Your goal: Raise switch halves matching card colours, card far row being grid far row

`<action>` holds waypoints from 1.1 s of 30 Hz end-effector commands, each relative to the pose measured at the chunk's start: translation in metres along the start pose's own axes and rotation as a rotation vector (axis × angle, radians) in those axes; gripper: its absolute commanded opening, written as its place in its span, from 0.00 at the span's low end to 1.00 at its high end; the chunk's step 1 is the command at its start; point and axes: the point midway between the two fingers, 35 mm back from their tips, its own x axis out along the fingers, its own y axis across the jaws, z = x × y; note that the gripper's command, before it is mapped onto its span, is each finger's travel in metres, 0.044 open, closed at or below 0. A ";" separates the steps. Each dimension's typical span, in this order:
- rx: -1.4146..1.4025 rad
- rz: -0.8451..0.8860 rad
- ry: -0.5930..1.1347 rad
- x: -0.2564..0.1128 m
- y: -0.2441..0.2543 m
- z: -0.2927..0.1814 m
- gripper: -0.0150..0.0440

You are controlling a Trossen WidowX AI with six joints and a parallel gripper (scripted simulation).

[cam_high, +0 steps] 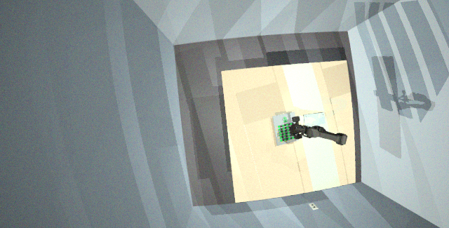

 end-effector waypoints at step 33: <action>-0.005 0.002 -0.036 0.056 -0.006 -0.007 0.25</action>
